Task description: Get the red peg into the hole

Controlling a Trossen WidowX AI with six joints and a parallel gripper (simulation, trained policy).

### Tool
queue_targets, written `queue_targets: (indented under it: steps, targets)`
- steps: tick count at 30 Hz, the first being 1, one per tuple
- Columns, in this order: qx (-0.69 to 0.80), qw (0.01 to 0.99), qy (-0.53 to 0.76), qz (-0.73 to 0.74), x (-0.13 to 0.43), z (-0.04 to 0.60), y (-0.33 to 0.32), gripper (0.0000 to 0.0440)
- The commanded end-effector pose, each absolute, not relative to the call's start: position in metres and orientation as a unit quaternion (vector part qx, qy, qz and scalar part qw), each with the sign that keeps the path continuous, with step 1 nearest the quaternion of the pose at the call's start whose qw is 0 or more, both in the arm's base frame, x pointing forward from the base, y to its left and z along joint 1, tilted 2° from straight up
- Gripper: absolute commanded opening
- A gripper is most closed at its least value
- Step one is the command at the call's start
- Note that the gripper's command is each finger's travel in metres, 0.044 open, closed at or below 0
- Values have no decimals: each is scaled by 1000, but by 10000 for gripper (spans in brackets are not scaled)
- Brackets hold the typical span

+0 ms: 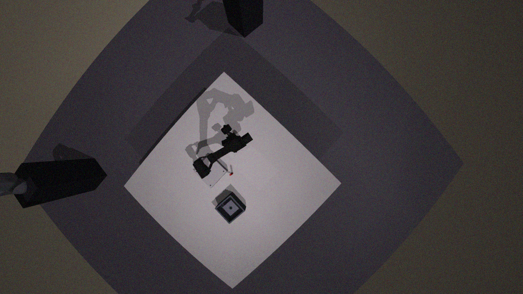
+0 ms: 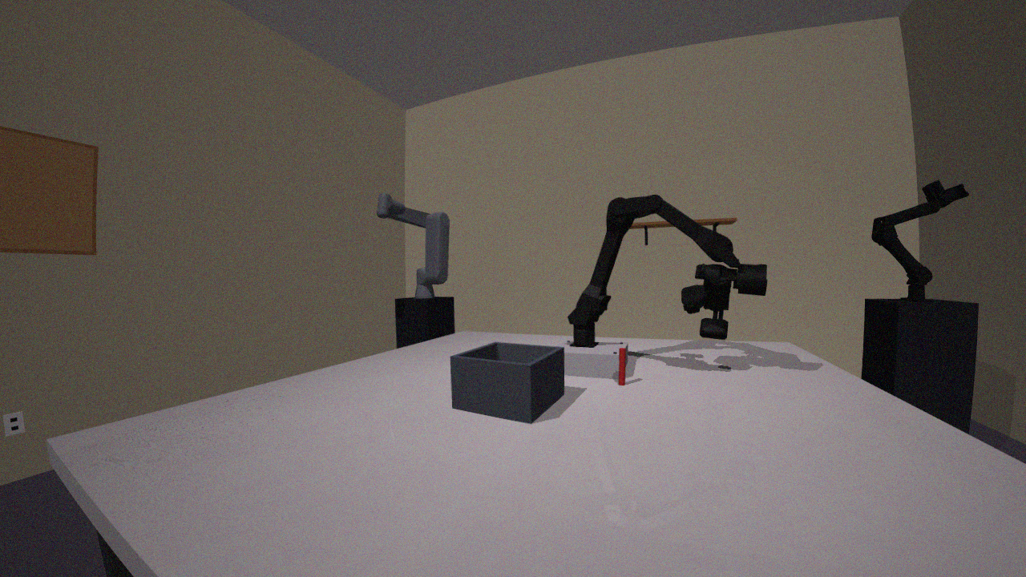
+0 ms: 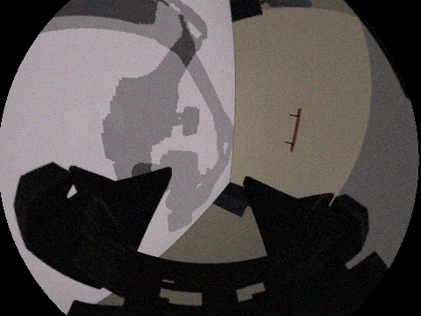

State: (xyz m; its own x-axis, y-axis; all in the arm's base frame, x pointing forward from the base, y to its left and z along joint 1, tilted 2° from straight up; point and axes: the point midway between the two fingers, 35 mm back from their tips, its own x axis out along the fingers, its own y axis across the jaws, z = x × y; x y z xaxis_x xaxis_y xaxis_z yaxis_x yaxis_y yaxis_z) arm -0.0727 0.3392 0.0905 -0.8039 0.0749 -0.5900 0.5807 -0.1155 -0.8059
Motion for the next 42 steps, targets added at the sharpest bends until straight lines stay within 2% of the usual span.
queue_targets:
  steps: [1, 4, 22, 32, 42]
  targets:
    - [263, 182, 650, -689, -68, 92, 340, 415]
    - [285, 192, 676, -651, -51, 98, 341, 440]
    - [384, 351, 743, -422, 53, 111, 303, 440]
    - [384, 489, 709, -334, 117, 106, 243, 440]
    - [342, 584, 661, -324, 153, 93, 177, 440]
